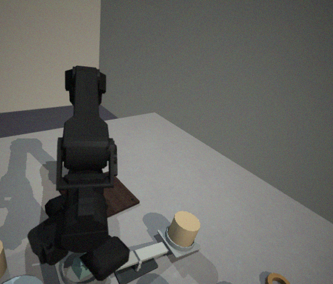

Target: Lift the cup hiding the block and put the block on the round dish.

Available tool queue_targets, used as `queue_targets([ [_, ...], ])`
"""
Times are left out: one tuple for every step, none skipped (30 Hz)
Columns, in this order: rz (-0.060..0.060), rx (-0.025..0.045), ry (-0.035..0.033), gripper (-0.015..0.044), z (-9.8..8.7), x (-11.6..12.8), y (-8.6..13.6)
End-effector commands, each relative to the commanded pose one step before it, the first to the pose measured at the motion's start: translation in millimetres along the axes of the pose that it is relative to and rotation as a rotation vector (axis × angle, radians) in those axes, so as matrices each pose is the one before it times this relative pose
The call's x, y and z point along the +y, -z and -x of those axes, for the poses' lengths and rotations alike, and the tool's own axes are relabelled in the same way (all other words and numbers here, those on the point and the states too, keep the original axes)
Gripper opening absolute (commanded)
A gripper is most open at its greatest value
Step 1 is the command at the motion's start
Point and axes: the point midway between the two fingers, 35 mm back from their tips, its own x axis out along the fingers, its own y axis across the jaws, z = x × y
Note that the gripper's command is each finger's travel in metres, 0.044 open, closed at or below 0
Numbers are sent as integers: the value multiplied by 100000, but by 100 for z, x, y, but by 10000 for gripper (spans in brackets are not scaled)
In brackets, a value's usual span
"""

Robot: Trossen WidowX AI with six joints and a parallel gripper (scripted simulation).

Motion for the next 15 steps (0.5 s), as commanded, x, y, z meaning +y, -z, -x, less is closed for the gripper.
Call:
queue_targets([
  [-373, -300, 241, 260, -633, -18, -53],
  [0, 0, 0, 260, -162, -1, 0],
  [0, 0, 0, 260, -162, -1, 1],
  [0, 0, 0, 260, -162, -2, 1],
  [0, 0, 0, 260, -162, -3, 2],
  [0, 0, 0, 260, -161, -4, 2],
  [0, 0, 0, 260, -161, -5, 3],
  [0, 0, 1, 260, -161, -6, 4],
  [0, 0, 1, 260, -161, -7, 4],
  [0, 0, 1, 260, -161, -8, 5],
  [0, 0, 1, 260, -161, -8, 5],
  [0, 0, 1, 260, -130, -7, 4],
  [0, 0, 0, 260, -78, -5, 3],
  [0, 0, 0, 260, -26, -2, 1],
  [0, 0, 0, 234, 0, 0, 0],
])
